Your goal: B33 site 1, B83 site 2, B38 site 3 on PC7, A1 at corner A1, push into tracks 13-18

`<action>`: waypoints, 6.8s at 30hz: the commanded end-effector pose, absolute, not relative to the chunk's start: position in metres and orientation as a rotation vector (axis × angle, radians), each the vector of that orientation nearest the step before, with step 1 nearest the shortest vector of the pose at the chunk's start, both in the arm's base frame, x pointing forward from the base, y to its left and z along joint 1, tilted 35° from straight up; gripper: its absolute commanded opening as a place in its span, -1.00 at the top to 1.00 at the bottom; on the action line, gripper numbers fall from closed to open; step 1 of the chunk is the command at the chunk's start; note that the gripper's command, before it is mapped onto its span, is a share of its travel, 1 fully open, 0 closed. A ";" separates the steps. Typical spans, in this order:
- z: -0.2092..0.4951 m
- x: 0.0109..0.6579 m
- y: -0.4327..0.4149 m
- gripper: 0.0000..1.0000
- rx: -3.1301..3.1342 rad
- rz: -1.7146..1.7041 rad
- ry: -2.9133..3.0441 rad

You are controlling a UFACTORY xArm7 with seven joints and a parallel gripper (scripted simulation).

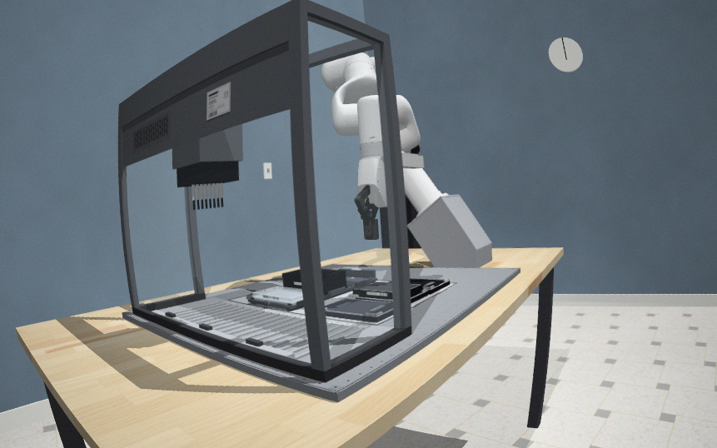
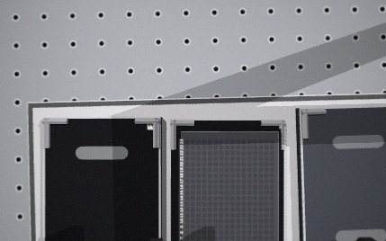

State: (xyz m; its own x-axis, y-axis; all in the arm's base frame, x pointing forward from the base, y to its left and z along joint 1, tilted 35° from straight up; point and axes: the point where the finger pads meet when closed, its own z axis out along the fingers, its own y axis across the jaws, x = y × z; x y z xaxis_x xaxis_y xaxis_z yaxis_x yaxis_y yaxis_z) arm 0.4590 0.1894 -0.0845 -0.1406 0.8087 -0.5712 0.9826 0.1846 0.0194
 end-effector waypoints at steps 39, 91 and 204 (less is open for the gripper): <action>-0.129 0.466 0.161 -1.00 1.675 -0.498 2.011; -0.166 0.472 0.136 -1.00 1.675 -0.499 2.011; -0.163 0.472 0.138 1.00 1.675 -0.499 2.011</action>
